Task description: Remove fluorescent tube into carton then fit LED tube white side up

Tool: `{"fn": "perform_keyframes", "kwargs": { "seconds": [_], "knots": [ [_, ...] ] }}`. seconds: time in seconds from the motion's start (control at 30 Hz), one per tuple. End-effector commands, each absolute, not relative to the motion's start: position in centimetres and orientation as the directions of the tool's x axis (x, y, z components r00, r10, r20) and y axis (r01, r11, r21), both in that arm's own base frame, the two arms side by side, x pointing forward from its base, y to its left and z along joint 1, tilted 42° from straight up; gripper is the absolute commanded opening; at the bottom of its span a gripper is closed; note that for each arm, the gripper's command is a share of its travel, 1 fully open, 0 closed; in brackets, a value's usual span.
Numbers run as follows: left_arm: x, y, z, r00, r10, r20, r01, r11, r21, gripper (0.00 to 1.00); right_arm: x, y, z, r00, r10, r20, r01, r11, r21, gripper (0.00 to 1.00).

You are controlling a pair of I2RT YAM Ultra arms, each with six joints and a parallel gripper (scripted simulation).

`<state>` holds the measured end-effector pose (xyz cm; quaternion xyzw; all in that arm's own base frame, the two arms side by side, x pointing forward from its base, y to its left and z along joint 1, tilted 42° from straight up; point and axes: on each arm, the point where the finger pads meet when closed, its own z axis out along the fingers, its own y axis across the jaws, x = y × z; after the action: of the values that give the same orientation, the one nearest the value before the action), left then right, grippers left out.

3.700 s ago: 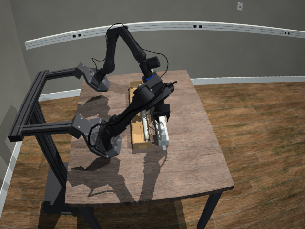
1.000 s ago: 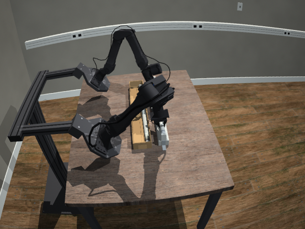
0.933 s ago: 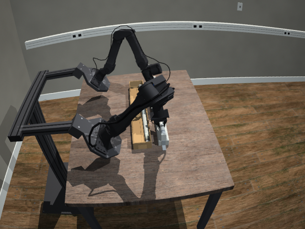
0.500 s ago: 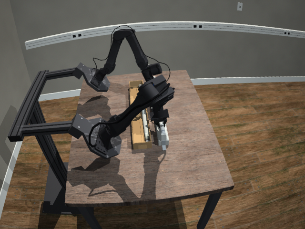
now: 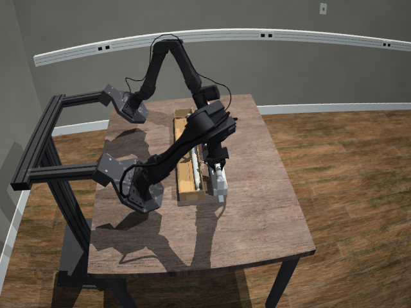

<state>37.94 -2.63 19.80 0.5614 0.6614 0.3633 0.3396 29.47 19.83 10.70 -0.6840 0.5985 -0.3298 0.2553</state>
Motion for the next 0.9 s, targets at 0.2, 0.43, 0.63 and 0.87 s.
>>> {"fn": "perform_keyframes", "kwargs": {
  "seconds": [0.2, 0.43, 0.63, 0.87],
  "knots": [
    [37.97, -2.6, 19.97, -0.142, 0.988, -0.054, 0.569, 0.126, 0.813, 0.11, 29.6, 20.36, 11.12, 0.067, -0.991, 0.12, -0.715, -0.131, -0.687, 0.11],
    [38.48, -2.6, 20.74, -0.143, 0.988, -0.06, 0.579, 0.133, 0.804, 0.11, 30.03, 20.87, 11.79, 0.064, -0.993, 0.104, -0.725, -0.118, -0.679, 0.11],
    [37.9, -2.64, 20.13, -0.142, 0.988, -0.055, 0.659, 0.136, 0.739, 0.11, 29.57, 20.38, 11.28, 0.064, -0.991, 0.115, -0.792, -0.121, -0.599, 0.11],
    [37.98, -2.64, 20.34, -0.143, 0.988, -0.057, 0.709, 0.142, 0.691, 0.11, 29.67, 20.45, 11.46, 0.061, -0.992, 0.112, -0.832, -0.113, -0.543, 0.11]
  ]
}}
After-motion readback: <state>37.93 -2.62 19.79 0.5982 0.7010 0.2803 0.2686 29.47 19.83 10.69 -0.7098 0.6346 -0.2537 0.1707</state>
